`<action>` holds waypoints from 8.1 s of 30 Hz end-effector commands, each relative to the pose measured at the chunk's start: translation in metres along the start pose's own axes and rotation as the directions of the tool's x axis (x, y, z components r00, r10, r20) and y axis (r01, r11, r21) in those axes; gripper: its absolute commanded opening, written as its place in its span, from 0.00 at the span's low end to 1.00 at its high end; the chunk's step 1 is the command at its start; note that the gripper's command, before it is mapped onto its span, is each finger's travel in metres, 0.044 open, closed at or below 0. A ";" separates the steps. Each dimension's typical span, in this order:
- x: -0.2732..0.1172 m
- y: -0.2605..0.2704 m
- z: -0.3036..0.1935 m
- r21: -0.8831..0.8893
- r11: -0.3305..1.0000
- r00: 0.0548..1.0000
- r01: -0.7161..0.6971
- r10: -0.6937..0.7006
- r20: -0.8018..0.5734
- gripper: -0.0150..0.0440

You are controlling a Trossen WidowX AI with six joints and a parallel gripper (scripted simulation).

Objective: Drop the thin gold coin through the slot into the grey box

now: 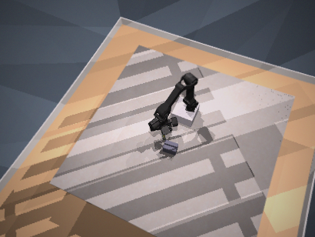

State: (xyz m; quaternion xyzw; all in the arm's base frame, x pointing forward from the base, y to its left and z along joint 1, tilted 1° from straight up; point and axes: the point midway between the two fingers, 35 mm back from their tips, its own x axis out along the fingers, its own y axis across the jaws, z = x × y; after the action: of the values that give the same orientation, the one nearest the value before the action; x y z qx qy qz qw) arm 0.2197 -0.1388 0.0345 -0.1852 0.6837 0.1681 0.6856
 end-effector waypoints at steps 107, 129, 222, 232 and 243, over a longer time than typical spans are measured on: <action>-0.012 -0.003 0.002 0.006 1.000 1.000 0.005 -0.005 0.007 0.25; -0.012 0.003 -0.002 -0.639 0.769 1.000 0.008 -0.004 0.007 0.25; -0.015 0.021 0.120 -0.850 0.527 1.000 0.016 0.001 0.019 0.25; -0.014 0.021 0.119 -0.851 0.525 1.000 0.014 0.001 0.017 0.25; -0.010 0.020 0.120 -0.851 0.526 1.000 0.014 0.001 0.017 0.25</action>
State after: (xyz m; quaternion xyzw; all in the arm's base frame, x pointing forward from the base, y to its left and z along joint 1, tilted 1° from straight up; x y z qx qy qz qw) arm 0.3138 -0.0627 0.0456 -0.4960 0.5100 0.4792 0.5141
